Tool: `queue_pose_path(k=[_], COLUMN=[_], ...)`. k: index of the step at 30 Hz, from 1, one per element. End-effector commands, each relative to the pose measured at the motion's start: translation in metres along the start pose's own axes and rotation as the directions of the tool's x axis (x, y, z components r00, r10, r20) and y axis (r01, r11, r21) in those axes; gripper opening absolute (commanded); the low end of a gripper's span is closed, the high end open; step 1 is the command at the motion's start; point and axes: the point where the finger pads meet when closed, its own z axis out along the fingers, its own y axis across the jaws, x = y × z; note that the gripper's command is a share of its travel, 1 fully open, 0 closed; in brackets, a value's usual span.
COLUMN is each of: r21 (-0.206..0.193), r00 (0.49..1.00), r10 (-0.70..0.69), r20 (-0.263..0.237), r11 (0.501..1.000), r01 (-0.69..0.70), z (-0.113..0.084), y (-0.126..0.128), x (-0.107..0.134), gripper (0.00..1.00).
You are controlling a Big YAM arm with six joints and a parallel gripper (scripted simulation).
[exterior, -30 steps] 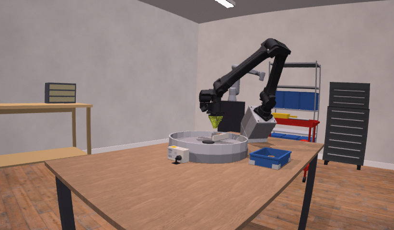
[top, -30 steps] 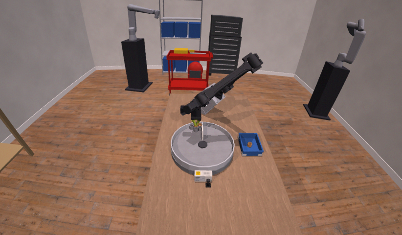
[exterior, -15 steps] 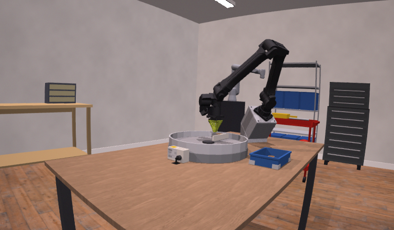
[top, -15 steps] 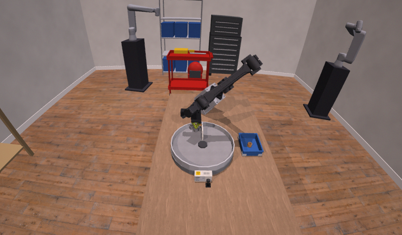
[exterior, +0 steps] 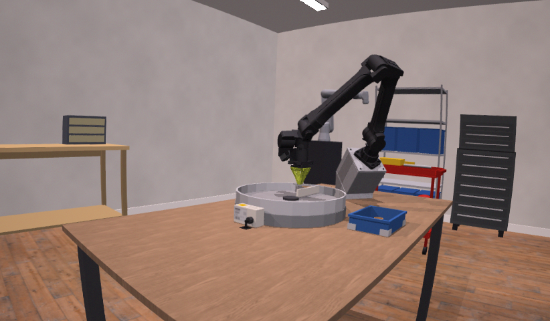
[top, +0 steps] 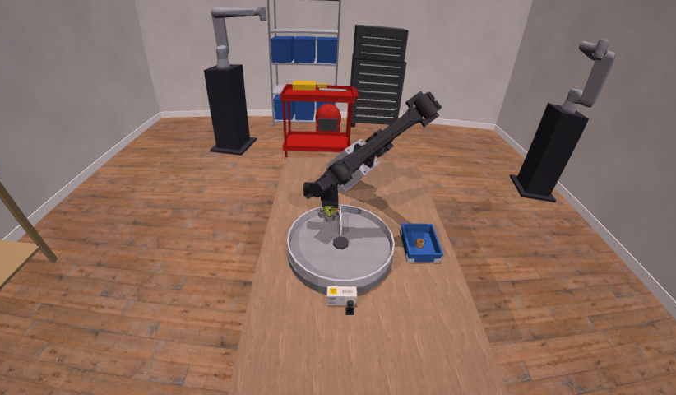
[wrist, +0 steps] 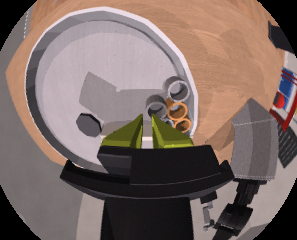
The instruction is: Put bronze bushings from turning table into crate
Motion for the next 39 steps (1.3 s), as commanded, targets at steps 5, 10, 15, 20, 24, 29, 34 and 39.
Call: queue_pose_path(k=[5,10,15,20,24,29,34,39], r21=[-0.036,-0.036,-0.036,-0.034,-0.031,-0.041,-0.041,-0.041], r00=[1.0,1.0,1.0,1.0,1.0,1.0,1.0,1.0], r10=[-0.003,-0.003,-0.003,-0.001,0.003,-0.008,-0.008,-0.008], r20=[0.025,0.025,0.025,0.024,0.021,0.03,0.03,0.03], r11=[0.999,0.999,0.999,0.999,1.0,0.999,0.999,0.999], r01=[0.004,0.004,0.004,0.001,-0.003,0.009,0.009,0.009], z=[-0.0137,-0.0137,-0.0137,-0.0118,-0.0104,-0.0136,-0.0136,-0.0136], y=[0.0103,0.0103,0.0103,0.0058,0.0021,0.0112,0.0112,0.0112], x=[-0.0059,-0.0059,-0.0059,-0.0064,-0.0072,-0.0109,-0.0109,-0.0109], gripper=[0.12,0.12,0.12,0.12,0.12,0.12,0.12,0.12])
